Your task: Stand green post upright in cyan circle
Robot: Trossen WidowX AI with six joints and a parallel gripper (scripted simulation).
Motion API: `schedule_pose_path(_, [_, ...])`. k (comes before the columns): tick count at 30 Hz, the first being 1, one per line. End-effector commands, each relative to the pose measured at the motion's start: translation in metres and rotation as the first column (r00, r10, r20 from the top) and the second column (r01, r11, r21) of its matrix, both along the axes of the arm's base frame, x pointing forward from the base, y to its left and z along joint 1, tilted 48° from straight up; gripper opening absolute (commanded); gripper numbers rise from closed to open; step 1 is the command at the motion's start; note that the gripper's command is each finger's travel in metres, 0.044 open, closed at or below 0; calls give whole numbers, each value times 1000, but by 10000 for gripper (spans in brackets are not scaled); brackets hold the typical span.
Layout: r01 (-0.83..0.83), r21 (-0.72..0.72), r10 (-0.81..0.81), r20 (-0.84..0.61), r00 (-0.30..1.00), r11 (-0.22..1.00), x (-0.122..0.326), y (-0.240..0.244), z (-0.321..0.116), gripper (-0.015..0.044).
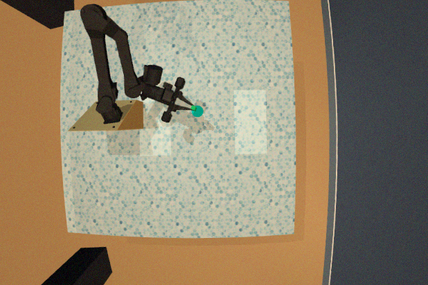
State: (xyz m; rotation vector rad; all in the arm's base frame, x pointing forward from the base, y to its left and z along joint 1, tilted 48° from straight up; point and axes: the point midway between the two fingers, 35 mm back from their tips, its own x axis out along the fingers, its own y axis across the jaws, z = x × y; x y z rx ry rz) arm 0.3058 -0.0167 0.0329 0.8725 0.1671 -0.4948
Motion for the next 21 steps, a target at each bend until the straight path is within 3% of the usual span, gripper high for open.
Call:
schedule_pose_path(1, [6,3,-6,3,1000,1000,1,2,-2,23])
schedule_pose_path(21, [7,8,-7,-4,1000,1000,12,44,-39,23])
